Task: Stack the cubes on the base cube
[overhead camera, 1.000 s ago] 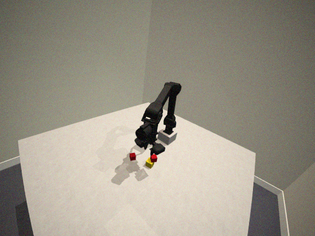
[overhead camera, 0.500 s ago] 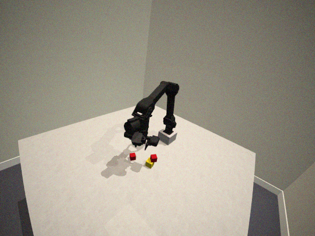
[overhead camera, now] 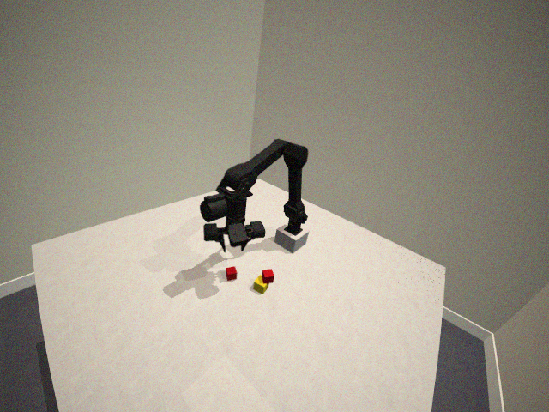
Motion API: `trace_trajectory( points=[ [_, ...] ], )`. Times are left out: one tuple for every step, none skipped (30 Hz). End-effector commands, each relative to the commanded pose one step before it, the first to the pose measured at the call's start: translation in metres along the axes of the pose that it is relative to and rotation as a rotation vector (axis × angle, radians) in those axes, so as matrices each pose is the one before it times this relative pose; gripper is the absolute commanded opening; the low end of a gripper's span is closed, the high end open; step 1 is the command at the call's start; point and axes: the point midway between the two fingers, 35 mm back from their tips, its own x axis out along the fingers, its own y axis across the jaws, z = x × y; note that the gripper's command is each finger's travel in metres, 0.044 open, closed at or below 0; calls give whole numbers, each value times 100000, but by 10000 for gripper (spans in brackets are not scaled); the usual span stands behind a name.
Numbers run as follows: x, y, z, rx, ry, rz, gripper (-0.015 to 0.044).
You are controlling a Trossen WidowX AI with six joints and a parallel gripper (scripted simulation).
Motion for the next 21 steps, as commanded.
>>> trace_trajectory(
  points=[
    [110, -376, -443, -9323, 494, 1345, 265],
    [0, 0, 0, 0, 0, 0, 265],
    [0, 0, 0, 0, 0, 0, 265],
    [0, 0, 0, 0, 0, 0, 265],
    [0, 0, 0, 0, 0, 0, 265],
    [0, 0, 0, 0, 0, 0, 265],
    [173, -17, 7, 0, 0, -1, 265],
    [518, -44, 19, 0, 0, -2, 265],
    [860, -55, 23, 0, 0, -3, 265],
    [1066, -34, 15, 0, 2, 0, 265],
    [1061, 3, -1, 0, 3, 3, 265],
    [1050, 39, -16, 0, 4, 6, 265],
    [836, 58, -24, 0, 4, 7, 265],
    [498, 46, -19, 0, 3, 5, 265],
    [165, 17, -7, 0, 1, 2, 265],
    [0, 0, 0, 0, 0, 0, 265],
    [0, 0, 0, 0, 0, 0, 265],
    [0, 0, 0, 0, 0, 0, 265],
    [84, -2, 1, 0, 0, 0, 265],
    [252, -3, 1, 0, 1, 1, 265],
    [419, -1, 0, 0, 1, 1, 265]
  ],
)
